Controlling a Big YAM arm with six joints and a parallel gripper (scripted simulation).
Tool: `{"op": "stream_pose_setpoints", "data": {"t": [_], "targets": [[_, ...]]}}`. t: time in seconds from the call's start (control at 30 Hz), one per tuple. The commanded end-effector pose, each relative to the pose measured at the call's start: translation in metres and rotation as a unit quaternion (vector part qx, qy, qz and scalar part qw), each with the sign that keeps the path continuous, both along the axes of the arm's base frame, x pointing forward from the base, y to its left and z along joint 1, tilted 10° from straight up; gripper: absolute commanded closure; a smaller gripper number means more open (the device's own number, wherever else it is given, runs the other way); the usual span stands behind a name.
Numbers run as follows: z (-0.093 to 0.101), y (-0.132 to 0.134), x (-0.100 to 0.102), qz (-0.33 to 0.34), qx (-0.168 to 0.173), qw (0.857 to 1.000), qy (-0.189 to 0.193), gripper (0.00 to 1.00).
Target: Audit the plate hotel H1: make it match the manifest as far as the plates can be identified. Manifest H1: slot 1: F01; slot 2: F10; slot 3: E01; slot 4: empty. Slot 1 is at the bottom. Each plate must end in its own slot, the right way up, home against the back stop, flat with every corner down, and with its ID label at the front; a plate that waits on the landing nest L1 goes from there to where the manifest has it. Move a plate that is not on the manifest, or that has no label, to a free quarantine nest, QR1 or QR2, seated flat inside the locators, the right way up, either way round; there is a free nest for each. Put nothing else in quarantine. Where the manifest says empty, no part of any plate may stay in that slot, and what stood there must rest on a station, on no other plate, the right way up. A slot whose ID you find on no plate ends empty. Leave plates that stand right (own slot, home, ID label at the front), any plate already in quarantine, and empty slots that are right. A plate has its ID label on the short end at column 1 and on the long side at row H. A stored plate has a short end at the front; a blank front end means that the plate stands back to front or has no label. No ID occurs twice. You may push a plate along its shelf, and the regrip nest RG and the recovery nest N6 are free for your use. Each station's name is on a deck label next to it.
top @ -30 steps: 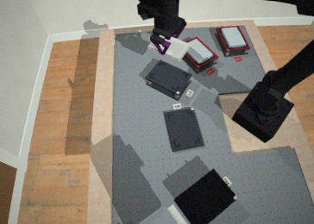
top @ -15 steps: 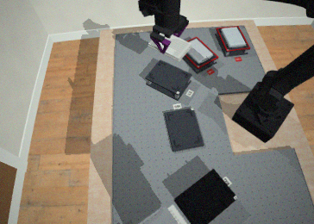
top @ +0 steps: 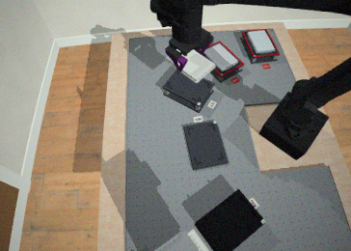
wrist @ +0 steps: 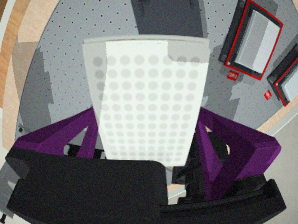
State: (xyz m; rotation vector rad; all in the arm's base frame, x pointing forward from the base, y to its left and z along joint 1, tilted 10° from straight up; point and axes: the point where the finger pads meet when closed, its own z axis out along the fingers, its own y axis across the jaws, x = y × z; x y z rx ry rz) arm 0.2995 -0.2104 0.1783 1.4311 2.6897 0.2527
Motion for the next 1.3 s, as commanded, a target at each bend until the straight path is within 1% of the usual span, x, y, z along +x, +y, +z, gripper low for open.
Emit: {"op": "stream_pose_setpoints", "data": {"t": [0.0,0.27,0.5,0.57,0.93,1.07,1.13,1.27], "targets": [[0.01,0.008,0.0,-0.029,-0.001,1.0,-0.001,0.14],[0.012,0.035,0.001,-0.094,0.01,0.995,0.006,0.14],[0.014,0.058,0.002,-0.106,0.012,0.994,0.007,0.14],[0.014,0.058,0.002,-0.106,0.012,0.994,0.007,0.14],[0.017,0.094,-0.003,-0.195,0.027,0.98,0.016,0.14],[0.018,0.107,-0.004,-0.197,0.028,0.98,0.017,0.14],[0.018,0.107,-0.004,-0.197,0.028,0.98,0.017,0.14],[0.018,0.12,-0.008,-0.242,0.036,0.969,0.022,0.14]]}}
